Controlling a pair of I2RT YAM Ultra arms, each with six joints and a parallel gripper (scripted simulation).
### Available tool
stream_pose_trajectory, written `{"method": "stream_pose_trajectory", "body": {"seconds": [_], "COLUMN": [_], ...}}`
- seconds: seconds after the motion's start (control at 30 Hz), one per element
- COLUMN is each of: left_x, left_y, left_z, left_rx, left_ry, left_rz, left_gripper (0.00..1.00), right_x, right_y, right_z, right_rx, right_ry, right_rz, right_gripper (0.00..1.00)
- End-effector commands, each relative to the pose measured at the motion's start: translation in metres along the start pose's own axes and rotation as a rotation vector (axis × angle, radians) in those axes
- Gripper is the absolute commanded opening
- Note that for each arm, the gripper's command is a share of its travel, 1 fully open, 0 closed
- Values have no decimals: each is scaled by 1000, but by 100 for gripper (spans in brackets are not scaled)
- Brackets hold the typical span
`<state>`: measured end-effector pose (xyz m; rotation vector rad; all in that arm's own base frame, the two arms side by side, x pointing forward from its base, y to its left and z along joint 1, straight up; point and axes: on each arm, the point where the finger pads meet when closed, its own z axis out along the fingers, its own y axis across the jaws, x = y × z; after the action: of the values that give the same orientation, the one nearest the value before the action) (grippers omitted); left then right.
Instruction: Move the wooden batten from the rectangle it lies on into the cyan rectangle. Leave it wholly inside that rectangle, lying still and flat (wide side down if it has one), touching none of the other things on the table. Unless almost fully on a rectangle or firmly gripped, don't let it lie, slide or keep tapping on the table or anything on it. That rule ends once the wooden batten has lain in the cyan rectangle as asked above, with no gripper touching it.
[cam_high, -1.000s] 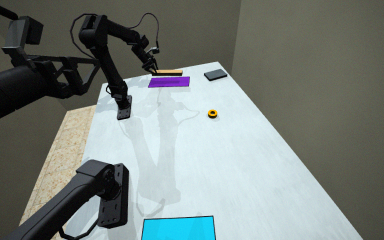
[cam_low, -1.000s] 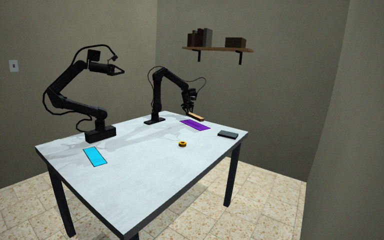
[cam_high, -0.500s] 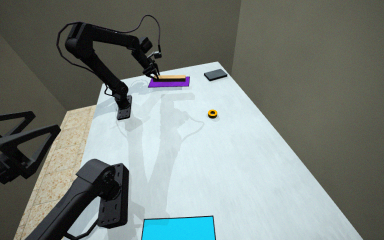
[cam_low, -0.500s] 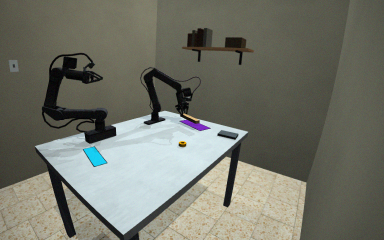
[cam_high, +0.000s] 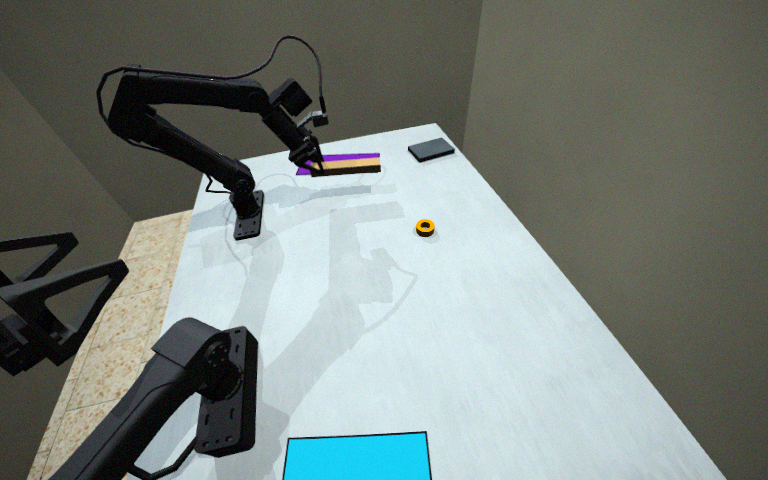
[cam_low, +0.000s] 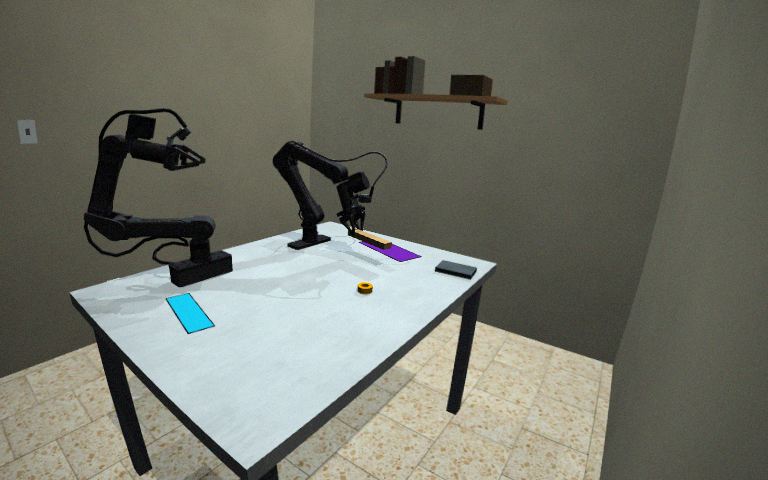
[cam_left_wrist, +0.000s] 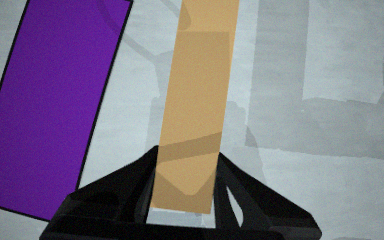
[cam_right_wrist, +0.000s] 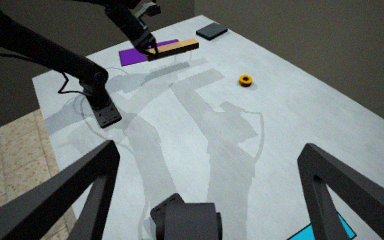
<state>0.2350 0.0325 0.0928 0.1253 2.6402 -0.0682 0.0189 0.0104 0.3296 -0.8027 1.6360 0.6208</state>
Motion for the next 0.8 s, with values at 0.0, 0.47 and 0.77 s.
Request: {"method": "stream_pose_trajectory", "body": {"seconds": [0.0,0.47,0.77], "left_x": [-15,-48,-40], "left_y": [-4,-111,-195], "left_z": [1,12,10], "left_rx": [-105,-42,-3], "left_ry": [-33,-49,-35], "left_rz": [-120,-32,132], "left_gripper": [35,35,35], "right_x": [-3,-3,-3], "right_y": [1,1,1], "right_z": [-6,-6,-6], "right_rx": [2,2,2], "right_ry": [-22,-23,-23], "right_rz": [-3,-3,-3], "right_gripper": [100,100,100]}}
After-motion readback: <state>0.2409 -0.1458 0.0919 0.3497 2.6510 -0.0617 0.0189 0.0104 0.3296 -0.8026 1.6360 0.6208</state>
